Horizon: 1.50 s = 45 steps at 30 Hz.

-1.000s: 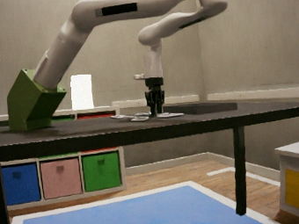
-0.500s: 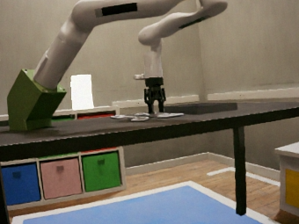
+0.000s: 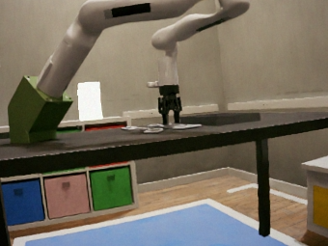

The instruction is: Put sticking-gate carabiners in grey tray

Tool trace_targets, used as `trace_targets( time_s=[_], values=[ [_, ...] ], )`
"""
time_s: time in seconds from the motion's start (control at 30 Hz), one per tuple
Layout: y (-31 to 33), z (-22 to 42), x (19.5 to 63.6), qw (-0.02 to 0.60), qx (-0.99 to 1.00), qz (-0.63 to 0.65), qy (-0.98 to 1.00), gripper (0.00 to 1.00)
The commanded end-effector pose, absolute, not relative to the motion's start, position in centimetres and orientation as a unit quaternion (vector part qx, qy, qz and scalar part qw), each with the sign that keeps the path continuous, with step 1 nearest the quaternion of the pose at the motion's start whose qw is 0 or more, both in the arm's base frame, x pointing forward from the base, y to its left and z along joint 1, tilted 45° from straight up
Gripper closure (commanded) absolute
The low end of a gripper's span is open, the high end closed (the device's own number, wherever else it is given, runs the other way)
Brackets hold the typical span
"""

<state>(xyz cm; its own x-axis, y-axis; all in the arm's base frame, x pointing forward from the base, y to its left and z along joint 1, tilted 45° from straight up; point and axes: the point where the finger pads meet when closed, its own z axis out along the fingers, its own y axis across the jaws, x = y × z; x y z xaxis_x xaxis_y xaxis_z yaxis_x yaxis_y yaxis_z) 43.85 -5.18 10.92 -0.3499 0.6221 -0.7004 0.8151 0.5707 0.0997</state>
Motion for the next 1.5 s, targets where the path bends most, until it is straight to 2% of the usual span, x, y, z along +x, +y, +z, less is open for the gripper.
trace_targets(
  time_s=[0.0,1.13,1.17,1.47],
  values=[
    [-5.1,11.0,43.9,0.359,0.443,-0.134,0.811,0.0],
    [-5.1,11.0,43.9,0.359,0.443,-0.134,0.811,0.0],
    [-1.3,15.9,40.7,0.358,0.449,-0.133,0.808,0.0],
    [-0.6,16.9,40.2,0.358,0.449,-0.133,0.808,0.0]
  ],
)
